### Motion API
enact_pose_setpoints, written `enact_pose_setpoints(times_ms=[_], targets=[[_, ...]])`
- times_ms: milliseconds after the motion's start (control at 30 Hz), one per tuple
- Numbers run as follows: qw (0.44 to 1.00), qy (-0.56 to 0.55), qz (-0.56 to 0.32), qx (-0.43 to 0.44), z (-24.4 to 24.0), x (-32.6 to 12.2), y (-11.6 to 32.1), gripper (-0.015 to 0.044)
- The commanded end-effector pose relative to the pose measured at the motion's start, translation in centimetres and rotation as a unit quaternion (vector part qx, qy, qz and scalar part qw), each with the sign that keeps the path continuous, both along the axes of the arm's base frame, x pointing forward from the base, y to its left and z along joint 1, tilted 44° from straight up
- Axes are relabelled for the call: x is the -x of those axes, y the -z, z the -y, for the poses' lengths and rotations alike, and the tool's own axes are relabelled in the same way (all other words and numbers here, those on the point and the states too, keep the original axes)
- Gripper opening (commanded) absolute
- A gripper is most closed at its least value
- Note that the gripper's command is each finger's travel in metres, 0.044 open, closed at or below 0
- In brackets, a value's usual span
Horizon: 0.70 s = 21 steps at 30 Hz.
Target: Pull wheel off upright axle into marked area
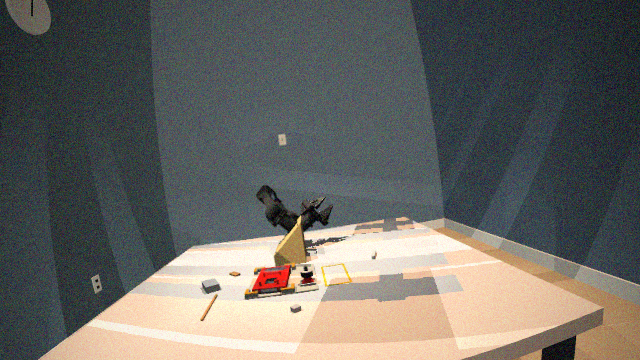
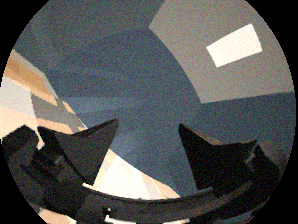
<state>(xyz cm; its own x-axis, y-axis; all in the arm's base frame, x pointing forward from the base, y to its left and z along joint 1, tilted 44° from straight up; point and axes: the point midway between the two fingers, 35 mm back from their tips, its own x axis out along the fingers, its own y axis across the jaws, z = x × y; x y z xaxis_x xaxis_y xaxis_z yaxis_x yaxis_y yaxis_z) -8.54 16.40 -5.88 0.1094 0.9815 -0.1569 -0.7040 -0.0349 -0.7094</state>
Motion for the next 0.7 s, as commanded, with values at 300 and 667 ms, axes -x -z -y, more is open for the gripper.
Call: enact_pose_setpoints(times_ms=[300, 667], targets=[[0.980, 0.185, -0.052, 0.043, -3.5, -3.2, 3.6, 0.0300], [0.916, 0.375, -0.117, 0.077, -6.5, -8.0, 6.9, 0.0300]])
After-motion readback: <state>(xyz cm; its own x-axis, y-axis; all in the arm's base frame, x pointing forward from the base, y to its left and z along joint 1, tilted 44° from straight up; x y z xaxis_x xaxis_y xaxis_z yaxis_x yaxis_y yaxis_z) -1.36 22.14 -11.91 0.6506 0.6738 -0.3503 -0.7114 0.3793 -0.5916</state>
